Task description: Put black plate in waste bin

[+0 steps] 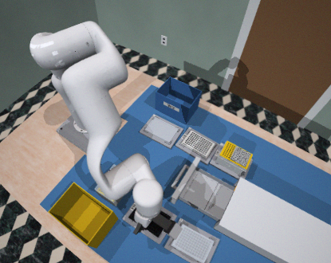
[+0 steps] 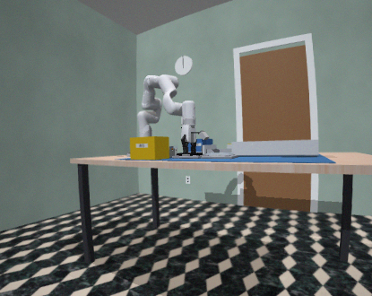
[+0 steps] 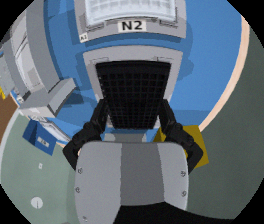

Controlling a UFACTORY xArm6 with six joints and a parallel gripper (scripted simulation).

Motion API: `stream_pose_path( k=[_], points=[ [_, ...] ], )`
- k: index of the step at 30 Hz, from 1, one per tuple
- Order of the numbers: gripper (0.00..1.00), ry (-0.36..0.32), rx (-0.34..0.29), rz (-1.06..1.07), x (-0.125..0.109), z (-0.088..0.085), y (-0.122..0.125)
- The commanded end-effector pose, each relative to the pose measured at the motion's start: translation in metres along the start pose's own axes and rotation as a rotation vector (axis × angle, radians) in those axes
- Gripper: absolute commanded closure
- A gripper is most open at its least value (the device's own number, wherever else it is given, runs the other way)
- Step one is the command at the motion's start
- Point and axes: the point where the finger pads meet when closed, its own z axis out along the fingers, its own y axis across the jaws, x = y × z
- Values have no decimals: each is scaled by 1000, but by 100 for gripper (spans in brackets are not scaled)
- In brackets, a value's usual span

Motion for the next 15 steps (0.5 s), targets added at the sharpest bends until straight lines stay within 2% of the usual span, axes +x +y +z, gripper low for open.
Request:
stream_pose_path(
  k=[1,15],
  points=[
    [100,4,-2,0,2,-2,1],
    [100,5,-2,0,2,-8,1]
  ],
)
